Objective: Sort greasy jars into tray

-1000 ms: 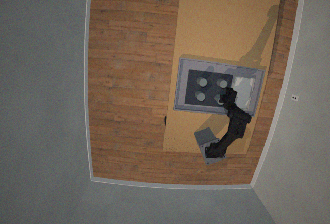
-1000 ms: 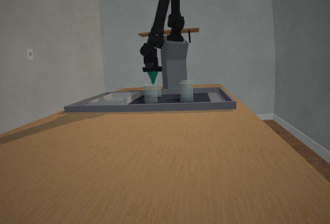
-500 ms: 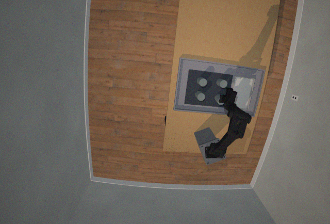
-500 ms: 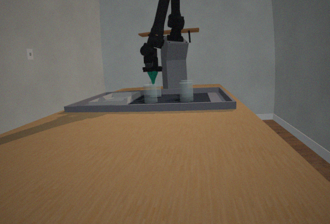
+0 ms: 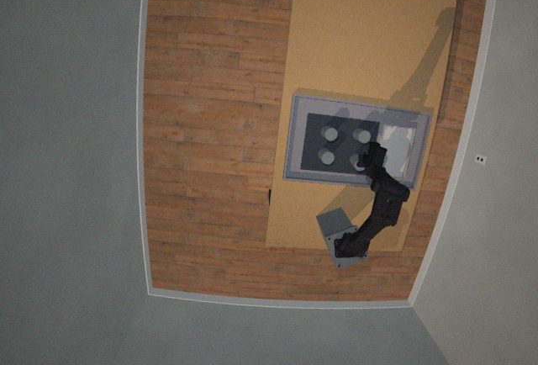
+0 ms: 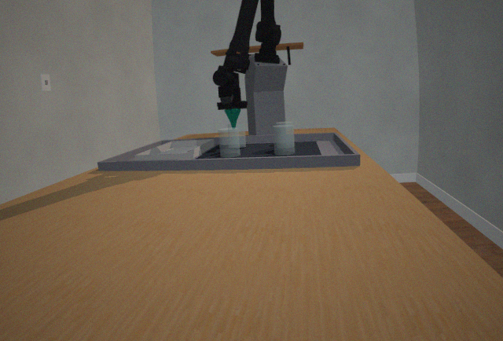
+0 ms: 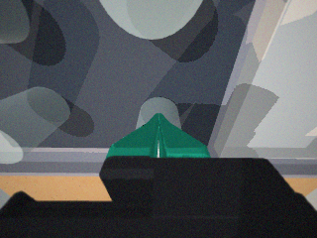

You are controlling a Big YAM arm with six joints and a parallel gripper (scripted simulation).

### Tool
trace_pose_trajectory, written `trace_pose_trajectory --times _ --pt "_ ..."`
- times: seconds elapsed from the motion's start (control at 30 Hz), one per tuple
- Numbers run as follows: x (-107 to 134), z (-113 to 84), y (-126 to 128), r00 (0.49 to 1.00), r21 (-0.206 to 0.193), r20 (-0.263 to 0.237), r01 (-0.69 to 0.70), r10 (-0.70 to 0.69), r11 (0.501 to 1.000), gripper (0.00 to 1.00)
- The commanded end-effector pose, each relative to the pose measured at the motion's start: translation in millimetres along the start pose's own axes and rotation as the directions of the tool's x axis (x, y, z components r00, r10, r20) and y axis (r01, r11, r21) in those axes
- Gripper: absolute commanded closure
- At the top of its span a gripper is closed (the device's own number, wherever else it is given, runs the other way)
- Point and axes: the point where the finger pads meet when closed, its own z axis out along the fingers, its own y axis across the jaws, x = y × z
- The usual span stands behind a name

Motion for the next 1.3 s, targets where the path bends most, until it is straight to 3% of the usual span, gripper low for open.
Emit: trace_pose_trajectory --times 0.0,0.63,1.27 --pt "14 5.5 1 0.998 -0.005 -0.055 -0.018 0.017 1.0 1.0" --pt "-31 8.0 0 0.998 -0.005 -0.055 -0.018 0.017 1.0 1.0" --pt "-31 8.0 0 0.998 -0.005 -0.055 -0.018 0.017 1.0 1.0"
